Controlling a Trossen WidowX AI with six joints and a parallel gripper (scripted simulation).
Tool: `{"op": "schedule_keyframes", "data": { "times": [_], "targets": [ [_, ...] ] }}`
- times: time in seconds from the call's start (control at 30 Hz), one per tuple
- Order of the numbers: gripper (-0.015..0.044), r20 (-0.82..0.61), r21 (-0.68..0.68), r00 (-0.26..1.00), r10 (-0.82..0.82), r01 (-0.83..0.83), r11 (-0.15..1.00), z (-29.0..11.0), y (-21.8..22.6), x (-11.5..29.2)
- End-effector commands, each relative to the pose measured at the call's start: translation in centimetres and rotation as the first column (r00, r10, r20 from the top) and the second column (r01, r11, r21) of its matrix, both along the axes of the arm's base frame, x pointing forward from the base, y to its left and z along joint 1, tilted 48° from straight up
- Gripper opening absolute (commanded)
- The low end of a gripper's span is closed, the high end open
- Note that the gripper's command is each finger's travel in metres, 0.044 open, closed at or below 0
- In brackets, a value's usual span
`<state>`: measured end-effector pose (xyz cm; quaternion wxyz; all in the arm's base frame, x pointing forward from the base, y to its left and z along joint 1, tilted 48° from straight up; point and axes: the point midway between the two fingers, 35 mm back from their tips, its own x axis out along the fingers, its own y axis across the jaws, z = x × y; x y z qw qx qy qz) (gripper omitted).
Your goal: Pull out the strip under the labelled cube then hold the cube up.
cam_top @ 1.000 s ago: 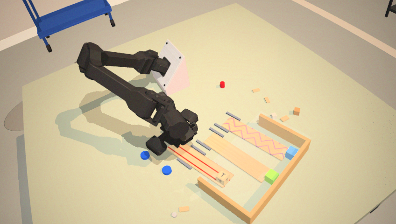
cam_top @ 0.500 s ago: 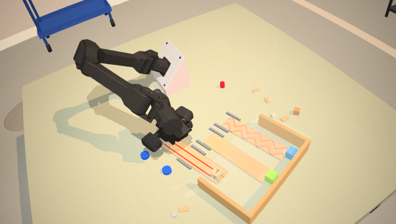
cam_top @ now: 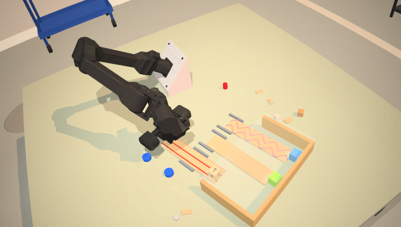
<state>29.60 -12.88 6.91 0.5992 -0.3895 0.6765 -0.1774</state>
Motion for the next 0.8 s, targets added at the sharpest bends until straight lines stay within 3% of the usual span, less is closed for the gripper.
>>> {"op": "schedule_keyframes", "data": {
  "times": [0.0,0.77],
  "targets": [
    [0.0,-0.027,-0.002,0.999,-0.017,0.017,1.0,-0.3,-0.7,-1.4],
    [0.0,-0.029,-0.002,0.999,-0.018,0.017,1.0,0.4,-1.3,-4.5]
  ]
}}
